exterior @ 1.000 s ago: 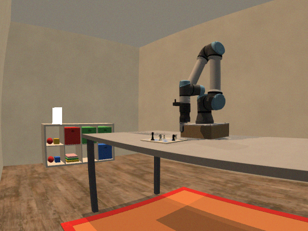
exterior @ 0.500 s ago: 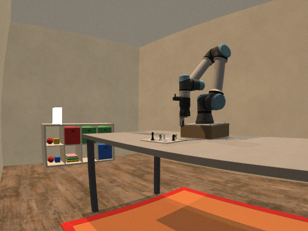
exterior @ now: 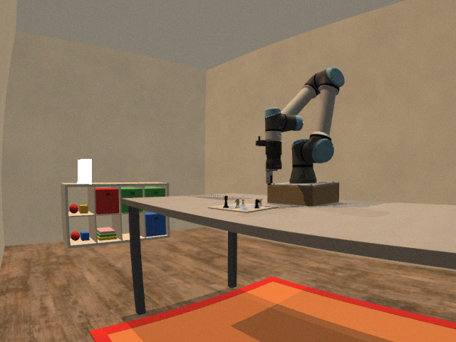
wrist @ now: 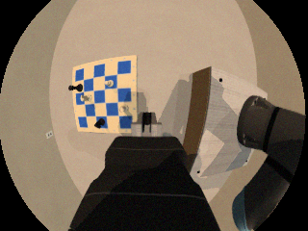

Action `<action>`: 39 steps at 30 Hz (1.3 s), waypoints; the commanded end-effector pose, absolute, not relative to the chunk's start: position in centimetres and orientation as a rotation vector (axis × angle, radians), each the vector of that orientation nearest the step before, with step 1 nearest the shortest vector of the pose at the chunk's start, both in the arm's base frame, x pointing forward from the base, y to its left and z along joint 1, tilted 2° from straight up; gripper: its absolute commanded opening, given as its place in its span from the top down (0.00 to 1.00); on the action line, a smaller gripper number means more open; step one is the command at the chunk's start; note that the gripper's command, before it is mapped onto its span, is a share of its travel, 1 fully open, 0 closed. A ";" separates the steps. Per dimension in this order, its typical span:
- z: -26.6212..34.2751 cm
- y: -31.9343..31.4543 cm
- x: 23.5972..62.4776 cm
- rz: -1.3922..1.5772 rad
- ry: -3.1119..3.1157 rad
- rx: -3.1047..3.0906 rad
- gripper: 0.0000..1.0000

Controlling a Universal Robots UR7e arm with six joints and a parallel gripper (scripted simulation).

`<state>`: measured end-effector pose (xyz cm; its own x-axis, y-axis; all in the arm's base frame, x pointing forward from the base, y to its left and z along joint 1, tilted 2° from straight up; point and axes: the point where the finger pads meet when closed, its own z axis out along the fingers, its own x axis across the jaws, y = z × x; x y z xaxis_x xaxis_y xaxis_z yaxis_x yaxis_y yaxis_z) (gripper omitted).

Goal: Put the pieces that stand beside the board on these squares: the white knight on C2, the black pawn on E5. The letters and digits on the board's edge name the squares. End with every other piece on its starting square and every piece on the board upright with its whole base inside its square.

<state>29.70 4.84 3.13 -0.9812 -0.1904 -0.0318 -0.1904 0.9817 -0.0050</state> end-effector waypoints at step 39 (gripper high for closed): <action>2.9 9.9 35.1 -0.004 3.091 -0.332 1.00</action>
